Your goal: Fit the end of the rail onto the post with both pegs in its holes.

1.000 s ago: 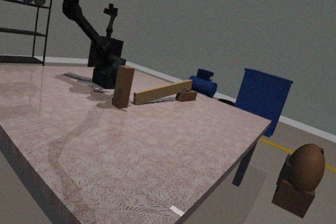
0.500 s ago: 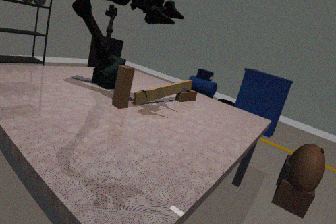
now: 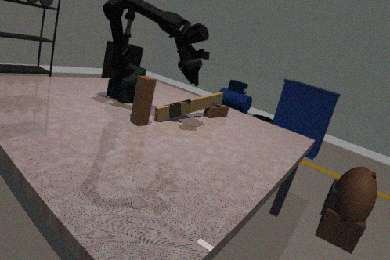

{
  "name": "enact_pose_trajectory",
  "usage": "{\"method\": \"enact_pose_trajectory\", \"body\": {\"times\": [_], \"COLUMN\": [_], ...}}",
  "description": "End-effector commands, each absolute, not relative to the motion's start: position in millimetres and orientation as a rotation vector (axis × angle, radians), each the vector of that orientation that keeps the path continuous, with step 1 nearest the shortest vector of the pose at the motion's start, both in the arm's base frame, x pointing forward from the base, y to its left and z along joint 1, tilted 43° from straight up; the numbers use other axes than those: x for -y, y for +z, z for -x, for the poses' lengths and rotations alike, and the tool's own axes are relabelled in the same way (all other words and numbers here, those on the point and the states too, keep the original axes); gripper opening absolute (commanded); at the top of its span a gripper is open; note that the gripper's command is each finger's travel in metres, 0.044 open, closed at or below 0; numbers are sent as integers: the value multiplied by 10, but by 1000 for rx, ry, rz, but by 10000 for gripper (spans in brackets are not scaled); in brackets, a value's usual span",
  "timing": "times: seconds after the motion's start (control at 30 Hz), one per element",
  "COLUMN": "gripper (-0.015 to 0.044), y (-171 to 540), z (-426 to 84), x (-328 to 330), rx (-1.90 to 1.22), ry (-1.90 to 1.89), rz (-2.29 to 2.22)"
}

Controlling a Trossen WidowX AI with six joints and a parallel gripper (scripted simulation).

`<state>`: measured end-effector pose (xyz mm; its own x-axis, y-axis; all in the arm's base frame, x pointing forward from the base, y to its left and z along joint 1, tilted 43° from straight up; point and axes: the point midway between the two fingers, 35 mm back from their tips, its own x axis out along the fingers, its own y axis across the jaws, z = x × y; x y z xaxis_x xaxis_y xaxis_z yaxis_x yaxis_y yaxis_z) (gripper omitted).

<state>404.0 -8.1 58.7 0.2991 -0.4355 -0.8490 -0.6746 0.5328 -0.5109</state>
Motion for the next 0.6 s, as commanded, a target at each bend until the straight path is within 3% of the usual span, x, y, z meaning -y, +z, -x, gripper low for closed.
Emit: {"method": "enact_pose_trajectory", "body": {"times": [0.0, 0.13, 0.57], "gripper": [440, 440, 440], "y": [153, -87, -126], "z": [-3610, -3242, -3244], "x": [281, 452, 492], "rx": [-1606, -1837, -1847], "ry": [387, 607, 619], "rz": [1312, 1510, 1519]}}
